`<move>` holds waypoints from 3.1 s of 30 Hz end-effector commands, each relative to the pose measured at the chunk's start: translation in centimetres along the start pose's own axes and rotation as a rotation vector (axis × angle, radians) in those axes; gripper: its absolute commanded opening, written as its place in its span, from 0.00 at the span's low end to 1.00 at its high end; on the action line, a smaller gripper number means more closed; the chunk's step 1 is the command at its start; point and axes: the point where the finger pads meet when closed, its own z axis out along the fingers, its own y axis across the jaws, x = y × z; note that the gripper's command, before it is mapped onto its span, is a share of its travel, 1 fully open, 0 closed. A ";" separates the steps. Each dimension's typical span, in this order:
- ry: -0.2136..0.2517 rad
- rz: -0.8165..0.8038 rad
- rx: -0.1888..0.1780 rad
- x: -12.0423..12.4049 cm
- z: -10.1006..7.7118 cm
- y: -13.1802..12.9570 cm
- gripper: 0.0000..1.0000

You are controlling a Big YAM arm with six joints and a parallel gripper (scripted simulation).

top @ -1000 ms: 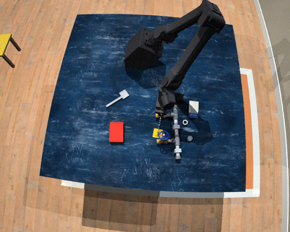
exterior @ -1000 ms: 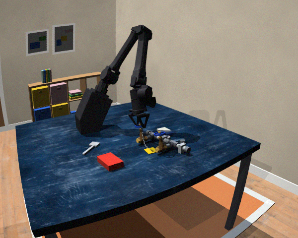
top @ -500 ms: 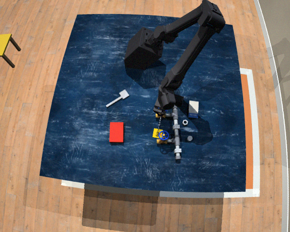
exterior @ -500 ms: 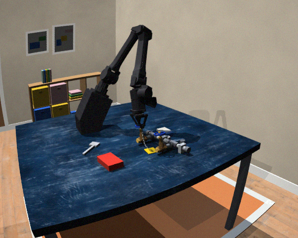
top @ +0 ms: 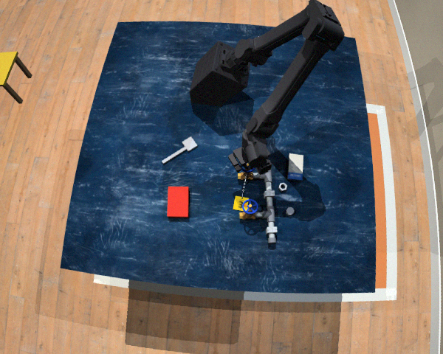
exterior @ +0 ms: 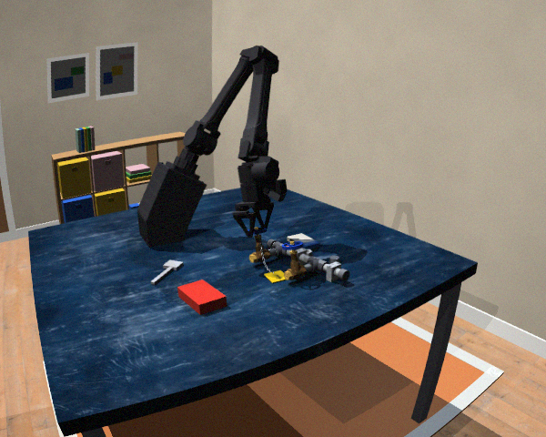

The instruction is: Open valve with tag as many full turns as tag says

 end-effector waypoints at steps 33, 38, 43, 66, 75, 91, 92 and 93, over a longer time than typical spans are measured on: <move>-0.042 2.039 -0.004 -1.0 -0.2 -0.6 1.00; -0.042 2.047 -0.004 -1.0 -0.2 -0.6 1.00; -0.042 2.047 -0.004 -1.0 -0.2 -0.6 1.00; -0.026 2.055 0.006 -0.4 -0.2 -0.3 0.00; -0.025 1.981 0.007 -0.4 -0.2 -0.3 0.00; -0.017 1.344 0.012 -0.5 -0.2 -0.3 0.00; -0.017 1.300 0.012 -0.5 -0.2 -0.3 0.00; -0.017 1.257 0.013 -0.5 -0.2 -0.3 0.00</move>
